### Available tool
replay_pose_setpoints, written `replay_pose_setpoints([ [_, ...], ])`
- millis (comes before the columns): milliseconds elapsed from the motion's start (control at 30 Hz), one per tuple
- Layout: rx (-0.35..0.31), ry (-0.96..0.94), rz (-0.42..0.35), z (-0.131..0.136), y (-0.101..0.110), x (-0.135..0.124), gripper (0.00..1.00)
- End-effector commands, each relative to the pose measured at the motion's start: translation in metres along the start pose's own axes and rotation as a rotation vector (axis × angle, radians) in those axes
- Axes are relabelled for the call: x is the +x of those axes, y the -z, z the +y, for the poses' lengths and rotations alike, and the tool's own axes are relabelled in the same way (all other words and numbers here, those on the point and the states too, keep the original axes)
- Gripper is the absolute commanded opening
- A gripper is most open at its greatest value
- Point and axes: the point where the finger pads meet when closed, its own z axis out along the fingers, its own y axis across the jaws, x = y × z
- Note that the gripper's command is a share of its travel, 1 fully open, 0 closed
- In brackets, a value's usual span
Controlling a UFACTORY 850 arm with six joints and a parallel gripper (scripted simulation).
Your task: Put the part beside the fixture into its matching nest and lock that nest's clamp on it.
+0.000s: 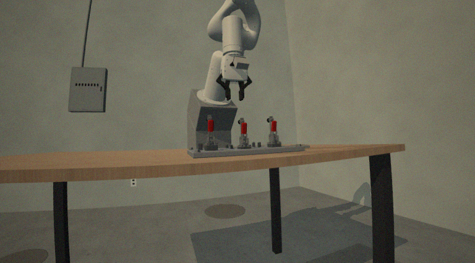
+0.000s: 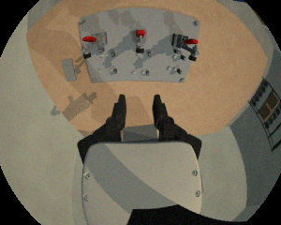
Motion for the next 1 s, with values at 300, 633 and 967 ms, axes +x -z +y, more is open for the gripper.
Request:
replay_pose_setpoints([
  [300, 0.000, 0.000, 0.000, 0.0000, 0.0001, 0.0002, 0.47],
  [633, 0.000, 0.000, 0.000, 0.0000, 0.0001, 0.0002, 0.47],
  [967, 0.000, 0.000, 0.000, 0.0000, 0.0001, 0.0002, 1.00],
])
